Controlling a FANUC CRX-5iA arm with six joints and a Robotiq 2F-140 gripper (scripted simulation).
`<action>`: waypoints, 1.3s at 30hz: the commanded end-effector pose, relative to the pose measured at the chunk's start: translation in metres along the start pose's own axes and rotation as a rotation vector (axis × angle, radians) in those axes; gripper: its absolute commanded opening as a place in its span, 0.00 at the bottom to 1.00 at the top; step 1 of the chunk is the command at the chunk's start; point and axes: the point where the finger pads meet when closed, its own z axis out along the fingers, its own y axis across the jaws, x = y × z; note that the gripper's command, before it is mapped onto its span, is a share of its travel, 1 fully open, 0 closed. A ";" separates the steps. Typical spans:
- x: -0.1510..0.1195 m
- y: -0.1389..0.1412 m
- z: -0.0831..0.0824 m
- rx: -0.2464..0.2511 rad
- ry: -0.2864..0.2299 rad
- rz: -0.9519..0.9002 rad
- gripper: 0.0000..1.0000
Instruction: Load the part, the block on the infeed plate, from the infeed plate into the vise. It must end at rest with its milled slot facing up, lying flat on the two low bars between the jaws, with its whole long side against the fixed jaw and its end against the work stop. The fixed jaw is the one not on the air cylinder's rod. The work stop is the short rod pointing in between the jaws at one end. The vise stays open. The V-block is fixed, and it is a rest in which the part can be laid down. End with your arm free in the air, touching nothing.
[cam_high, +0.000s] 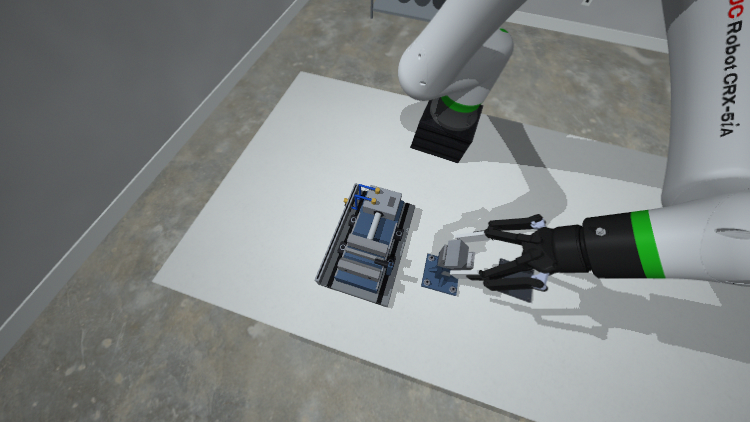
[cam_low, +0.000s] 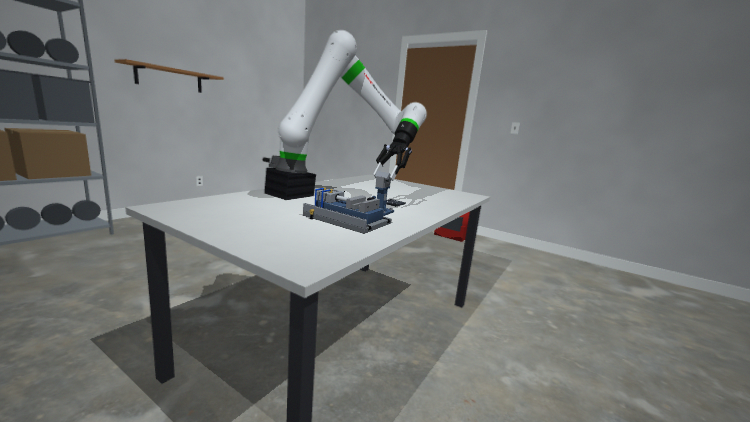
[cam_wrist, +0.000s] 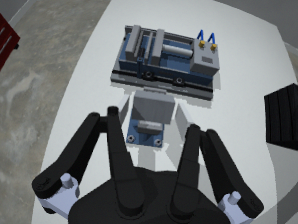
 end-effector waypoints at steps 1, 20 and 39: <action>0.000 0.000 0.000 0.000 -0.015 0.000 0.51; 0.003 0.000 0.000 0.000 -0.134 0.000 0.51; 0.008 0.000 0.001 0.000 -0.321 0.000 0.51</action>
